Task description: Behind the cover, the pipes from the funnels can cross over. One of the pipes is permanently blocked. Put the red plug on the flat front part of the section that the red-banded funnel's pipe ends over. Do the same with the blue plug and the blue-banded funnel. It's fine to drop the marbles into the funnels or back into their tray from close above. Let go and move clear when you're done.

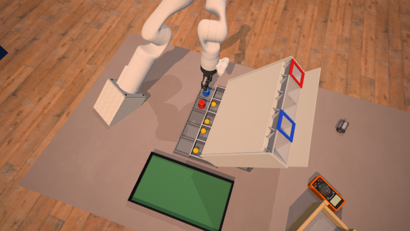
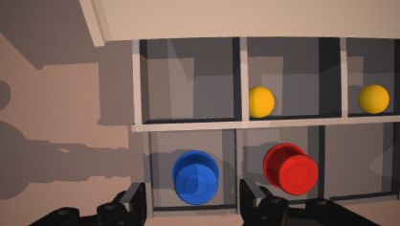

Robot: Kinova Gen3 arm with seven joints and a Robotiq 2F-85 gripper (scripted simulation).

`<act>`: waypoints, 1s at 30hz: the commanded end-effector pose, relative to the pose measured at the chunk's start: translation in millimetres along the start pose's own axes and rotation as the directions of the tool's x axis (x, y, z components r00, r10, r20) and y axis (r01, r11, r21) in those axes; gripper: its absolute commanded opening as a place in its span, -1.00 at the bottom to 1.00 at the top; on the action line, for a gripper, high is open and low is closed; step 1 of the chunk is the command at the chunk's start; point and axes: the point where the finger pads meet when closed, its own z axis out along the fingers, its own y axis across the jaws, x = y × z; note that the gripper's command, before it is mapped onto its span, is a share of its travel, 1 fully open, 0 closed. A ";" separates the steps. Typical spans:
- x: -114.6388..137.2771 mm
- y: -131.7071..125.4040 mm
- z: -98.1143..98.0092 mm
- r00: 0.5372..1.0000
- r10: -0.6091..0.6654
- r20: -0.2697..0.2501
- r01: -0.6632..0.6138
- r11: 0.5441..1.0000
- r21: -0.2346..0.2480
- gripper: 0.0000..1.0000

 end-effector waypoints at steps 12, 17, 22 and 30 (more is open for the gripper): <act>0.2 0.0 -17.9 1.000 0.001 0.002 -0.001 1.000 0.001 0.30; -0.2 -0.1 -64.8 1.000 0.001 0.003 -0.001 1.000 0.001 0.30; -0.2 -0.1 -64.8 1.000 0.001 0.003 -0.001 1.000 0.001 0.30; -0.2 -0.1 -64.8 1.000 0.001 0.003 -0.001 1.000 0.001 0.30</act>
